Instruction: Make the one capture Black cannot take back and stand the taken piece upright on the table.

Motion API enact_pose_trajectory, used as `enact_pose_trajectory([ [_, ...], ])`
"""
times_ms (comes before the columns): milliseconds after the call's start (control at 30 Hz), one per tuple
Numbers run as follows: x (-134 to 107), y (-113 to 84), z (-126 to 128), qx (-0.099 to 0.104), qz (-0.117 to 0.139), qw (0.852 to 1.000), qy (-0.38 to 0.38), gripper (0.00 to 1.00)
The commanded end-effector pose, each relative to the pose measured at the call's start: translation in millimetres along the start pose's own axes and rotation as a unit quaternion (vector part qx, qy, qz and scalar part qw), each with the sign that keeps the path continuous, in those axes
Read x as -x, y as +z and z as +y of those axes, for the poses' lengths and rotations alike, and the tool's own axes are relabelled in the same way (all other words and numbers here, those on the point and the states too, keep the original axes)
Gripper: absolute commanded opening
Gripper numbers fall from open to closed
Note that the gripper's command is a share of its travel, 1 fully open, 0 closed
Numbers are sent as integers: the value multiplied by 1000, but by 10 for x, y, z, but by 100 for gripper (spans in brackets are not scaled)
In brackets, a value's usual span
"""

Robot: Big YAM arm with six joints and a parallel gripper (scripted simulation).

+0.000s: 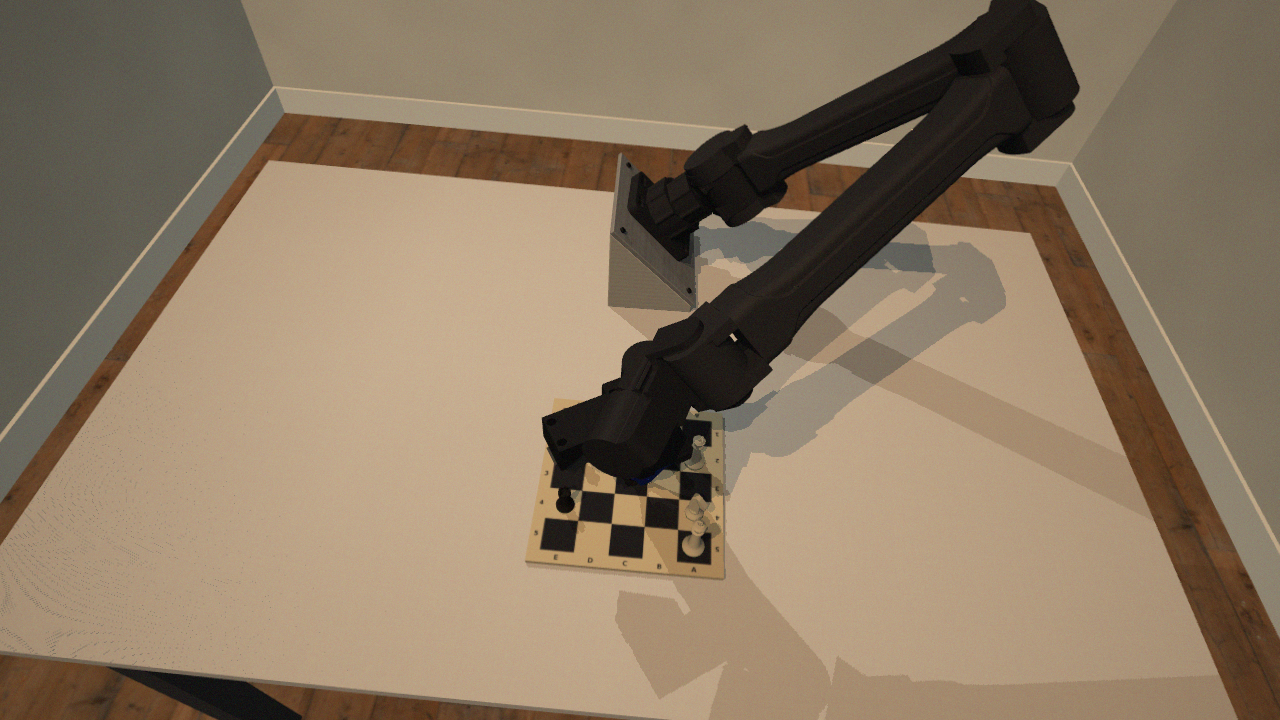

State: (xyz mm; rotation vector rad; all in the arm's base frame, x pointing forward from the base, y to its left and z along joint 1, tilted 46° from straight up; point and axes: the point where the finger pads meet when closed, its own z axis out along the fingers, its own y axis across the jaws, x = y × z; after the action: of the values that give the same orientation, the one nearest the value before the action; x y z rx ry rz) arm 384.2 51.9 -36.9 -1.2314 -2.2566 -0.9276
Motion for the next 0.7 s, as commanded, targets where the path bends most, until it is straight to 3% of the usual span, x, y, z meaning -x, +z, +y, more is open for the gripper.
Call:
enact_pose_trajectory([
  [0, 18, 122, -10, -2, 3, 1000, 7, 32],
  [667, 32, 168, -10, -1, 2, 1000, 7, 32],
])
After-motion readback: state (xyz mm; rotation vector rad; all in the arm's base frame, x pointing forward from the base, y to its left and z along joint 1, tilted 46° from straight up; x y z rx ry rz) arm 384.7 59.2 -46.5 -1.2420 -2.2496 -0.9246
